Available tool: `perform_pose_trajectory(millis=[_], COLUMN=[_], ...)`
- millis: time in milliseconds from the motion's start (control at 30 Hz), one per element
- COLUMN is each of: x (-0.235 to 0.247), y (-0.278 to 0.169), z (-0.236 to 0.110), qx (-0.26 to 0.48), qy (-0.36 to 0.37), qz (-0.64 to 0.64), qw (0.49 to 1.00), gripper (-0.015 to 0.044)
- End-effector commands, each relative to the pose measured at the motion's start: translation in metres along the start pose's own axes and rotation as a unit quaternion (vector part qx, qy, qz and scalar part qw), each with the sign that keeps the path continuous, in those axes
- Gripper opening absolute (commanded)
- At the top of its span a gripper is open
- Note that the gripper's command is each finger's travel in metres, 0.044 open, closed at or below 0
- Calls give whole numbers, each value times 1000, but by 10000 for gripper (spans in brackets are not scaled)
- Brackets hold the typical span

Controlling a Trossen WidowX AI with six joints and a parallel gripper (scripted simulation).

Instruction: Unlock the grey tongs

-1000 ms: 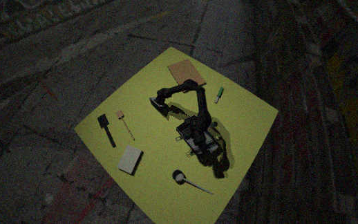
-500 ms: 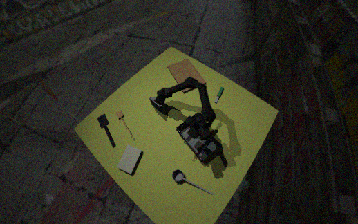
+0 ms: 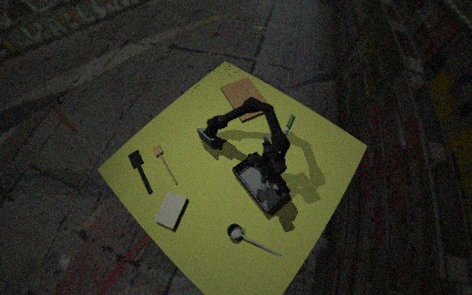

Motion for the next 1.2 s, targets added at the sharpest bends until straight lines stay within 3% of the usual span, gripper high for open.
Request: perform_pose_trajectory(millis=[0,567,1167], x=[4,20,31], y=[-9,-54,-104], z=[-5,-14,-24], qx=[-2,-10,-21], qy=[6,13,18], qz=[-65,-396,-697], qw=[998,918,717], gripper=[-150,-150,-150])
Point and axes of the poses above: the point midway between the two fingers, 35 mm back from their tips, its own z axis out along the fingers, its own x axis across the jaws, y = z × x, the point moved 2 cm from there along -z, back along the fingers, and after that the axes turned 10 degrees about z, right-handed, at the moved point
